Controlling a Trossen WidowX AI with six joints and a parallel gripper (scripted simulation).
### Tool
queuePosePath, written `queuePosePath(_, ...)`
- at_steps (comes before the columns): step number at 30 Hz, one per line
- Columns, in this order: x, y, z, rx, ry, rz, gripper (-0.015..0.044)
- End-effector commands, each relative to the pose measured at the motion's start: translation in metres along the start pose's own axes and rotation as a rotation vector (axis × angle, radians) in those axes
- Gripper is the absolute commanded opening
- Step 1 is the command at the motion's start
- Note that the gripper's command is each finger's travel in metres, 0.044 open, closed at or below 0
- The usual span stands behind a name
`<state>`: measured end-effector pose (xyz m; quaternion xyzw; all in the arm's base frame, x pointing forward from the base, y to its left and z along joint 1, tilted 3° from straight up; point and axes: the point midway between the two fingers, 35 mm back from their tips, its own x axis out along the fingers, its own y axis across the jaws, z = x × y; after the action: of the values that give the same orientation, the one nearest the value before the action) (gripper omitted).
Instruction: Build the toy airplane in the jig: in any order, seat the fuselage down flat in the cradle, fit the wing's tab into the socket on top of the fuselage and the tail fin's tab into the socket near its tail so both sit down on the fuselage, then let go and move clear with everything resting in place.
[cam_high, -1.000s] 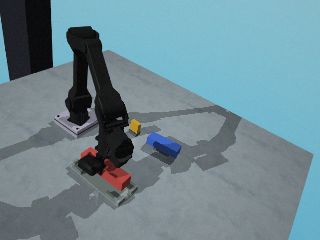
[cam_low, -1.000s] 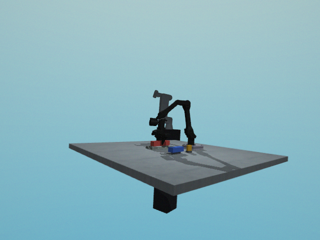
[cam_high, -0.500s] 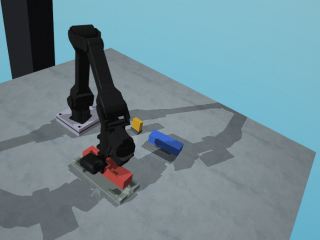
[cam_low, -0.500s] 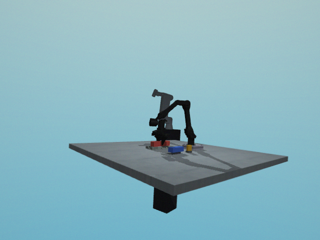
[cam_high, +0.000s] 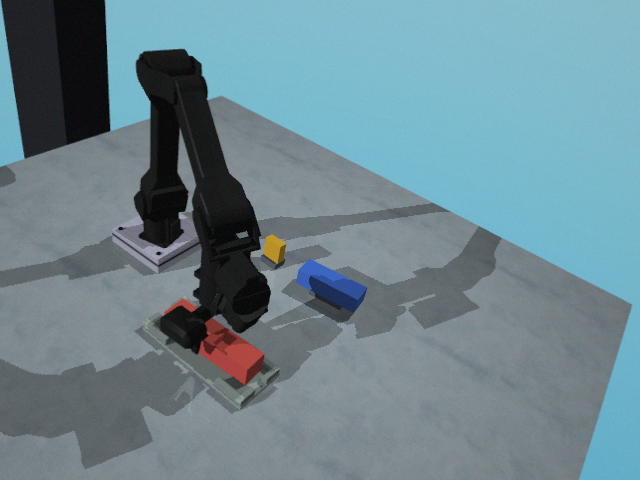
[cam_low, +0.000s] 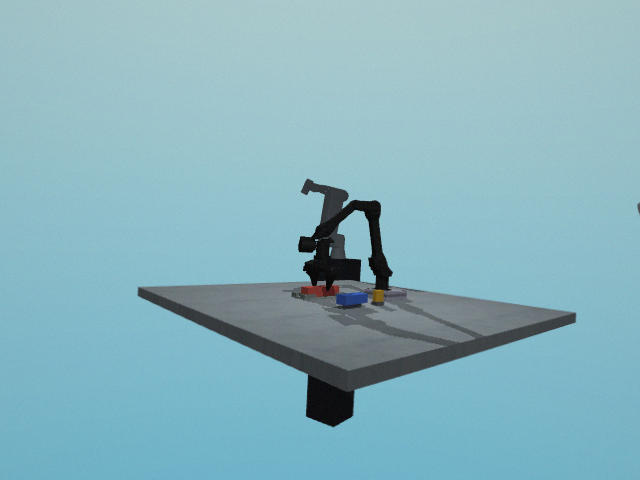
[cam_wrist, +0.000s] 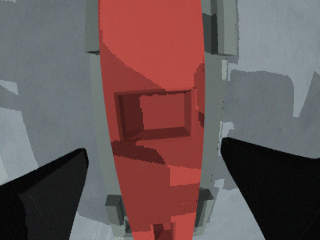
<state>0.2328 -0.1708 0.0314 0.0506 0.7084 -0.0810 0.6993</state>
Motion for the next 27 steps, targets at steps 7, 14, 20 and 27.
queuePosePath(7, -0.022, -0.001, 0.003, -0.001, -0.001, -0.002, 0.044)
queuePosePath(14, -0.106, 0.0, 0.001, -0.007, 0.002, -0.003, 0.044)
queuePosePath(20, -0.106, -0.001, 0.005, -0.007, 0.001, -0.003, 0.044)
queuePosePath(27, -0.108, -0.001, 0.007, -0.097, 0.001, -0.003, 0.044)
